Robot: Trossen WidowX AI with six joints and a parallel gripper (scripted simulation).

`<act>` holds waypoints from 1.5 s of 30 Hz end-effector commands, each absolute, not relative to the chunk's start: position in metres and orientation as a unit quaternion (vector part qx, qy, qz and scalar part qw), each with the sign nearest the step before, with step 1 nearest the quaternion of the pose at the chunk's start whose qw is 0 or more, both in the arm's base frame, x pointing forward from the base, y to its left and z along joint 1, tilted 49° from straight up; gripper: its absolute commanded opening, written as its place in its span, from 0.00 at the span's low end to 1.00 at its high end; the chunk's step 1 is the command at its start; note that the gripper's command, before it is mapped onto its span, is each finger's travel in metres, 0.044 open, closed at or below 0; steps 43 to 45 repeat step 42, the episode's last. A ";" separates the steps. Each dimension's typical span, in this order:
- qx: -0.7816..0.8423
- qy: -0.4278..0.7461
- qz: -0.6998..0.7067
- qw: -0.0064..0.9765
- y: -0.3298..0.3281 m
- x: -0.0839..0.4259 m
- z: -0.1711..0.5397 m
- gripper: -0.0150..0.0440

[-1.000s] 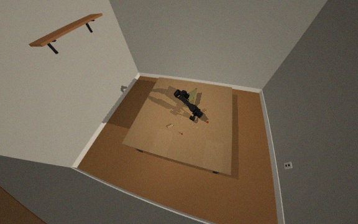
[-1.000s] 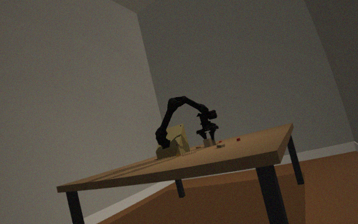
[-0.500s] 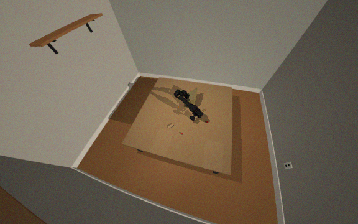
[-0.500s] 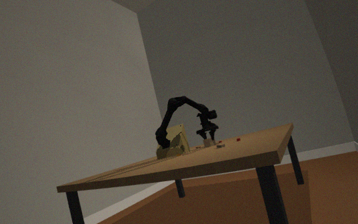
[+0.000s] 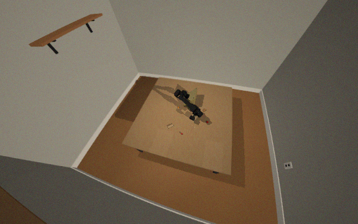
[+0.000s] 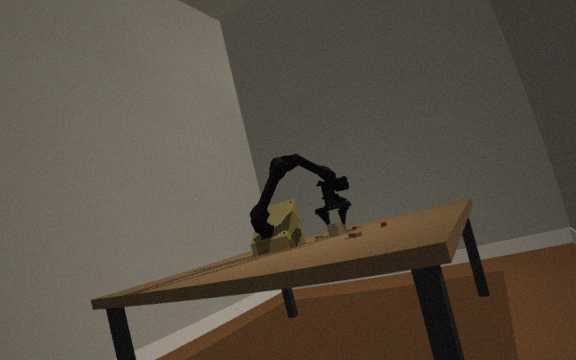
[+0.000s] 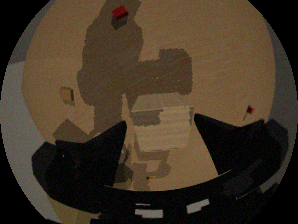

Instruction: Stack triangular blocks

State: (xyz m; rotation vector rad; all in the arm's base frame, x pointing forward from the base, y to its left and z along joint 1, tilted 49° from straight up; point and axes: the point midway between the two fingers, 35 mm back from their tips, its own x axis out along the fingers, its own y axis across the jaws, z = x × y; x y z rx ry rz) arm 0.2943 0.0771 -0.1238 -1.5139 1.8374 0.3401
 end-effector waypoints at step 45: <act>-0.592 0.702 0.136 0.371 0.152 0.301 -0.061 1.00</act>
